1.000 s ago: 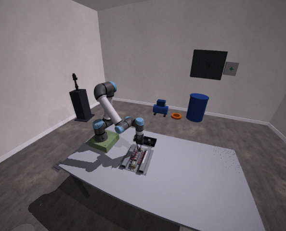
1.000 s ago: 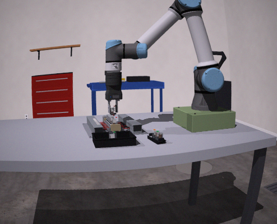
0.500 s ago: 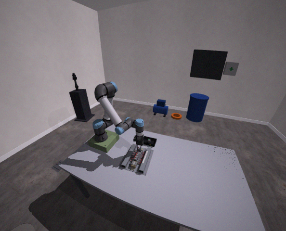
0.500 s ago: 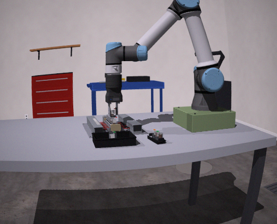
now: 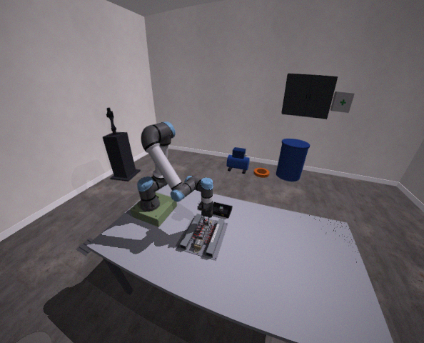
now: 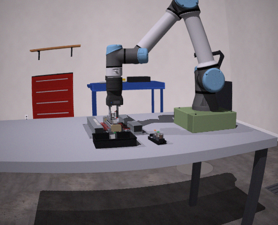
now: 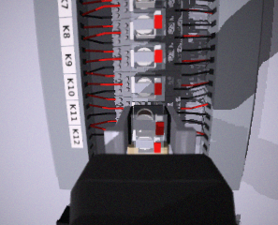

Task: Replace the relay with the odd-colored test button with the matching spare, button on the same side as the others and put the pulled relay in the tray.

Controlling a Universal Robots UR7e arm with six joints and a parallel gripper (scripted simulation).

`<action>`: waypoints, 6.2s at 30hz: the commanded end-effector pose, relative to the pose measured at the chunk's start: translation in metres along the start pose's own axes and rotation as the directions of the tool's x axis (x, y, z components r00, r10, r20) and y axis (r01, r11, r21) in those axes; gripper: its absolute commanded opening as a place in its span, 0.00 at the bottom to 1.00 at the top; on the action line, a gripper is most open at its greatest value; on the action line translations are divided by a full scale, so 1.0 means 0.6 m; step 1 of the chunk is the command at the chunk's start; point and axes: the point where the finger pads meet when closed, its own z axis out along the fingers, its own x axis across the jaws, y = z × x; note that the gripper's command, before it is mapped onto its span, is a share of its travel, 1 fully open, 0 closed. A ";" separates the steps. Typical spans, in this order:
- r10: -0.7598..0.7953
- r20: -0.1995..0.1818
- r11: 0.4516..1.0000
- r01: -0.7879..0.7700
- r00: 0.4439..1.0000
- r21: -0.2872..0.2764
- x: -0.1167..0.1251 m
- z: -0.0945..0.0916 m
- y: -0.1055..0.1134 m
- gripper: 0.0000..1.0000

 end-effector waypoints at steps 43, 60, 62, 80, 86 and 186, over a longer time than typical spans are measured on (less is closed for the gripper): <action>0.000 0.002 1.000 0.000 1.000 0.001 -0.001 0.024 0.001 0.00; 0.000 0.002 1.000 0.000 1.000 0.001 -0.001 0.022 0.001 0.00; 0.000 0.002 1.000 0.000 1.000 0.001 -0.001 0.022 0.001 0.00; 0.000 0.002 1.000 0.000 1.000 0.001 -0.001 0.021 0.001 0.00; 0.000 0.002 1.000 0.000 1.000 0.001 -0.001 0.021 0.001 0.00; 0.000 0.002 1.000 0.000 1.000 0.001 -0.001 0.032 0.001 0.00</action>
